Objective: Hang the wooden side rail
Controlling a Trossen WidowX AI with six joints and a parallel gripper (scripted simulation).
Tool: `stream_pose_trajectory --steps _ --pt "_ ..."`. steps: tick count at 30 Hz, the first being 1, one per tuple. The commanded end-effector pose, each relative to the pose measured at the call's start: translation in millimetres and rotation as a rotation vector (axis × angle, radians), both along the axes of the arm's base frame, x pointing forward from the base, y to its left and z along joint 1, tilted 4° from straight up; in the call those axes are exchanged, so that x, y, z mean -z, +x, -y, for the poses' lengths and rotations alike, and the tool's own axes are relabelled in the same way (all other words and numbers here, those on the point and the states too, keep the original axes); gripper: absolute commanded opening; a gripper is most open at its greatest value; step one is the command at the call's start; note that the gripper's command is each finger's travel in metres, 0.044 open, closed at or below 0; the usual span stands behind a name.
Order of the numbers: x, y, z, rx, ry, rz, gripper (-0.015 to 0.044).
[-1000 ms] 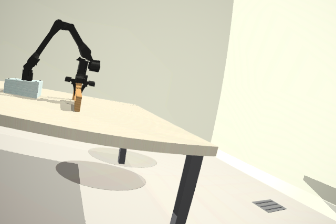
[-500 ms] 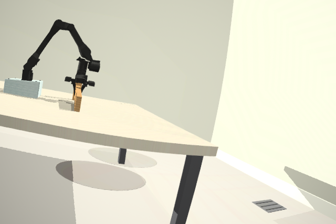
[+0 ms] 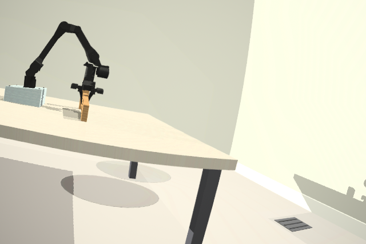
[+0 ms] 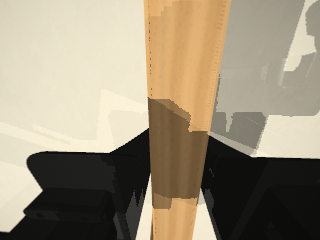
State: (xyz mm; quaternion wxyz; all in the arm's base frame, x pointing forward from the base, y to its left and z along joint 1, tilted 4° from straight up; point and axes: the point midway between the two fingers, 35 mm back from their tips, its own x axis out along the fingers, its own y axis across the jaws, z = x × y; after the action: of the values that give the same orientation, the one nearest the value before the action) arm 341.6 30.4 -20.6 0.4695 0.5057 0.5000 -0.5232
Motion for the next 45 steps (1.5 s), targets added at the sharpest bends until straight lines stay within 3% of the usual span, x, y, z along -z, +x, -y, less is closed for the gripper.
stream_pose_trajectory --steps 1,45 --pt "-1.4 2.2 -1.1 0.001 0.001 0.007 0.0" --pt "-2.1 2.7 -6.2 0.001 0.002 0.007 0.0"
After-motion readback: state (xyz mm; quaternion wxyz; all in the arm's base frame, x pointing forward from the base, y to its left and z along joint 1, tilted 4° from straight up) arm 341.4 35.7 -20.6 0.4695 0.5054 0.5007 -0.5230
